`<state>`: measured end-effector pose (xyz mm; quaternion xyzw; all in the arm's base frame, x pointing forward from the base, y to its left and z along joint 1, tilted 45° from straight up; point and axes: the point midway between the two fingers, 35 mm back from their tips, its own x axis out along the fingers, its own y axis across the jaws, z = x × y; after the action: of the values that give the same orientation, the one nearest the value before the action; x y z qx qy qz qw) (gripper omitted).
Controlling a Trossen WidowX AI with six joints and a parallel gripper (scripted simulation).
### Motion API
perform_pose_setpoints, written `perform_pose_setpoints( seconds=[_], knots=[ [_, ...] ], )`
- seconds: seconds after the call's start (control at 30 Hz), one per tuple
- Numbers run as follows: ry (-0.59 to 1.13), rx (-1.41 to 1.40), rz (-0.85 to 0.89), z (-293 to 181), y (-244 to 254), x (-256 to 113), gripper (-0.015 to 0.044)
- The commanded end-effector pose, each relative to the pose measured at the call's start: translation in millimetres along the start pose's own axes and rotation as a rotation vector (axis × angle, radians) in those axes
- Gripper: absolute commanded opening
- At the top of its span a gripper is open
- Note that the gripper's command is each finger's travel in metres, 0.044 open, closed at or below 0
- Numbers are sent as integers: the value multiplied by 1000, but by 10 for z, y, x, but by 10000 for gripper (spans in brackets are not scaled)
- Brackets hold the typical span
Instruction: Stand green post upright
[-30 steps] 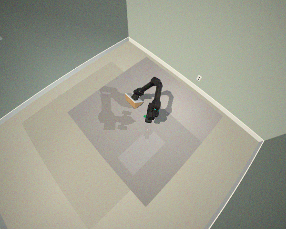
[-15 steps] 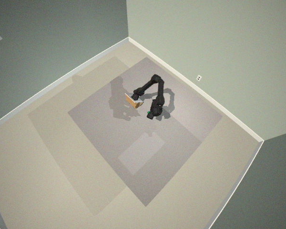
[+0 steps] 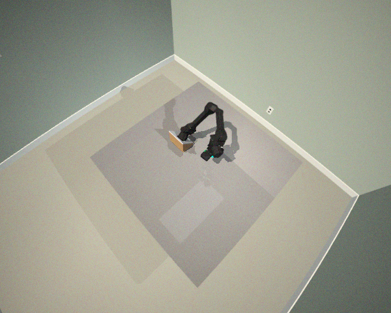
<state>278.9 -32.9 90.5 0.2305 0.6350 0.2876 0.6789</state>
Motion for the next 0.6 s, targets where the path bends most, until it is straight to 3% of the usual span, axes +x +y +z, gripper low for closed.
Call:
perform_pose_setpoints(
  seconds=[0.0,0.57],
  knots=[
    [-2,77,7,-25,137,-2,23],
    [4,365,22,-154,648,5,23]
  ],
)
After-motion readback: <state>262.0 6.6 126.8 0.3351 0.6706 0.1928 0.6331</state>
